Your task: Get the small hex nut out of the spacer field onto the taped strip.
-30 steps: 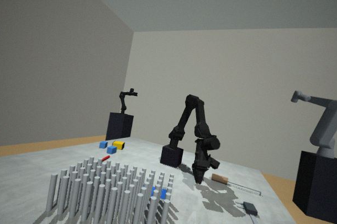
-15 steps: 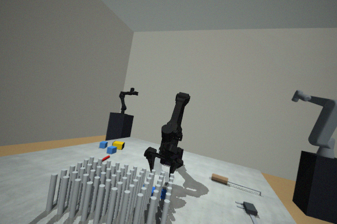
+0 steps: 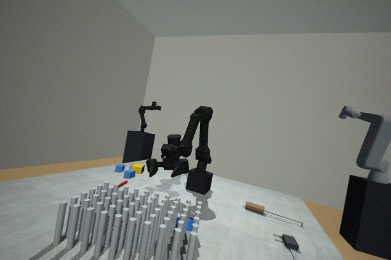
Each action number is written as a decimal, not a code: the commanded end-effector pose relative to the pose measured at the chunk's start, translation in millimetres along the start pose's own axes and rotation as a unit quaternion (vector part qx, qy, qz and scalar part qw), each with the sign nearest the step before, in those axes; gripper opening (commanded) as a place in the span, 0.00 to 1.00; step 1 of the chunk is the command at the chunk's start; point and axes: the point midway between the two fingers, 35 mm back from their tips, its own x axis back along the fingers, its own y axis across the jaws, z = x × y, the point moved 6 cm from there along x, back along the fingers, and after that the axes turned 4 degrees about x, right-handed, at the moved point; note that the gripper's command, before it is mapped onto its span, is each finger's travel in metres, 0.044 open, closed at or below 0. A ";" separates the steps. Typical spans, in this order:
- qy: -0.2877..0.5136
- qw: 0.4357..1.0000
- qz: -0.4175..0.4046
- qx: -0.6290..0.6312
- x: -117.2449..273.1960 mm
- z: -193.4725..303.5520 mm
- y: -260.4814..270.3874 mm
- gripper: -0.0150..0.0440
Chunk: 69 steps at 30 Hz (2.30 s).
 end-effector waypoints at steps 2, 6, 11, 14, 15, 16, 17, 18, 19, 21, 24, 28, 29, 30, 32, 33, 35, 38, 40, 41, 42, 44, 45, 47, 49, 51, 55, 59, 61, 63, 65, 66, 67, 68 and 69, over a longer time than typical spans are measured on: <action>-0.010 1.000 -0.009 -0.017 4.0 -0.4 0.1 1.00; -0.010 1.000 -0.009 -0.017 4.0 -0.4 0.1 1.00; -0.010 1.000 -0.009 -0.017 4.0 -0.4 0.1 1.00; -0.010 1.000 -0.009 -0.017 4.0 -0.4 0.1 1.00; -0.010 1.000 -0.009 -0.017 4.0 -0.4 0.1 1.00; -0.010 1.000 -0.009 -0.017 4.0 -0.4 0.1 1.00; -0.010 1.000 -0.009 -0.017 4.0 -0.4 0.1 1.00; -0.010 1.000 -0.009 -0.017 4.0 -0.4 0.1 1.00; -0.010 1.000 -0.009 -0.017 4.0 -0.4 0.1 1.00; -0.010 1.000 -0.009 -0.017 4.0 -0.4 0.1 1.00; -0.010 1.000 -0.009 -0.017 4.0 -0.4 0.1 1.00; -0.010 1.000 -0.009 -0.017 4.0 -0.4 0.1 1.00; -0.010 1.000 -0.009 -0.017 4.0 -0.4 0.1 1.00; -0.010 1.000 -0.009 -0.017 4.0 -0.4 0.1 1.00; -0.010 1.000 -0.009 -0.017 4.0 -0.4 0.1 1.00; -0.009 1.000 -0.010 -0.019 3.4 -0.3 1.3 1.00; 0.001 0.999 -0.023 -0.042 -0.6 0.0 11.0 1.00; 0.038 0.991 -0.060 -0.117 -11.8 1.9 44.8 1.00; 0.078 0.976 -0.088 -0.181 -18.4 4.7 76.2 1.00; 0.096 0.969 -0.097 -0.208 -20.2 6.2 89.9 1.00; 0.112 0.960 -0.102 -0.236 -21.7 7.1 101.5 1.00; 0.154 0.936 -0.109 -0.299 -23.2 9.7 131.8 1.00; 0.176 0.921 -0.110 -0.330 -22.7 11.3 147.6 1.00; 0.220 0.889 -0.107 -0.387 -19.0 15.2 179.2 1.00; 0.264 0.853 -0.096 -0.440 -11.9 19.7 210.0 1.00; 0.306 0.815 -0.078 -0.486 -1.4 24.8 239.8 1.00; 0.370 0.747 -0.034 -0.551 23.4 34.4 285.9 1.00; 0.421 0.673 0.031 -0.608 55.0 45.0 325.2 1.00; 0.439 0.635 0.070 -0.632 72.3 50.3 341.4 1.00; 0.452 0.599 0.110 -0.652 90.2 55.2 355.3 1.00; 0.460 0.564 0.150 -0.669 108.9 59.9 367.4 1.00; 0.463 0.548 0.170 -0.676 118.6 62.1 372.7 1.00; 0.464 0.531 0.190 -0.683 128.3 64.2 377.5 1.00; 0.464 0.515 0.211 -0.689 138.3 66.2 381.9 1.00; 0.463 0.500 0.231 -0.695 148.3 68.1 385.8 1.00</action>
